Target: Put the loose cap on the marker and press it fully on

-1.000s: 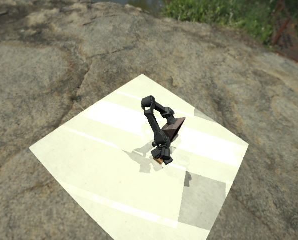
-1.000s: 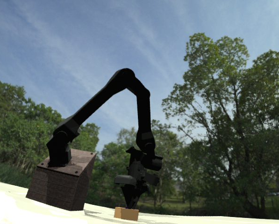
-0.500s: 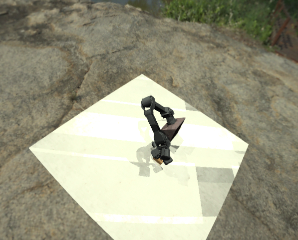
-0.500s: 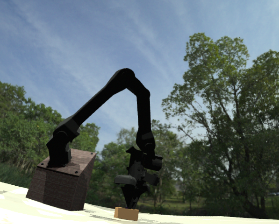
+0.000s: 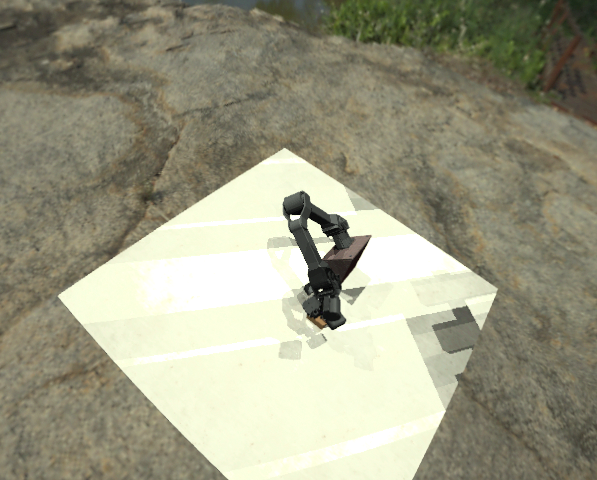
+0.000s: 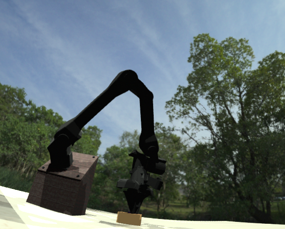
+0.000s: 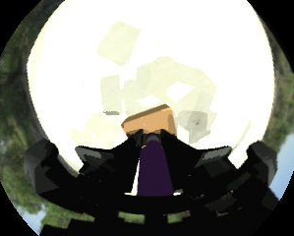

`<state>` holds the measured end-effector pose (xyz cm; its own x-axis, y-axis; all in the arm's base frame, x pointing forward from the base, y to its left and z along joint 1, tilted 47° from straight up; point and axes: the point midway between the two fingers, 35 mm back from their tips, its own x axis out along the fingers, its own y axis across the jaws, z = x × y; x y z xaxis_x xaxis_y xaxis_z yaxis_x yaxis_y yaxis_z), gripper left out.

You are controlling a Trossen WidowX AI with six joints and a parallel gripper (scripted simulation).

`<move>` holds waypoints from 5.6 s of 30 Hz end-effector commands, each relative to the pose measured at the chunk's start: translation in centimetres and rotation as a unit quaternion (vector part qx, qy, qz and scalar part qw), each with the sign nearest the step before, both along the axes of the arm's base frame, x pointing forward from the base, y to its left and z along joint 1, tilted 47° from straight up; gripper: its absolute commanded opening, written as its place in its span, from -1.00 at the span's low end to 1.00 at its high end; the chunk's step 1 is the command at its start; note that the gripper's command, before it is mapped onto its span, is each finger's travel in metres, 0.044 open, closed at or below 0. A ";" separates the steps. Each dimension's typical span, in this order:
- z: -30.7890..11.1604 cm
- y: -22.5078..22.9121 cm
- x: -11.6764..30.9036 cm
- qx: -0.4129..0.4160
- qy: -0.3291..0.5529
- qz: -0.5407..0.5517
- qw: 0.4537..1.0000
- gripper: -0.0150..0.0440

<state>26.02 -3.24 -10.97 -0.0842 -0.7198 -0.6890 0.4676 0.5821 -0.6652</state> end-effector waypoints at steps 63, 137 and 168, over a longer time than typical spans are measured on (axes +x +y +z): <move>0.0 0.0 0.0 0.000 0.000 0.000 1.000 0.13; 4.1 5.6 -0.5 0.016 0.128 0.121 0.984 -0.49; 10.1 12.1 0.6 0.021 0.120 0.121 0.985 -0.22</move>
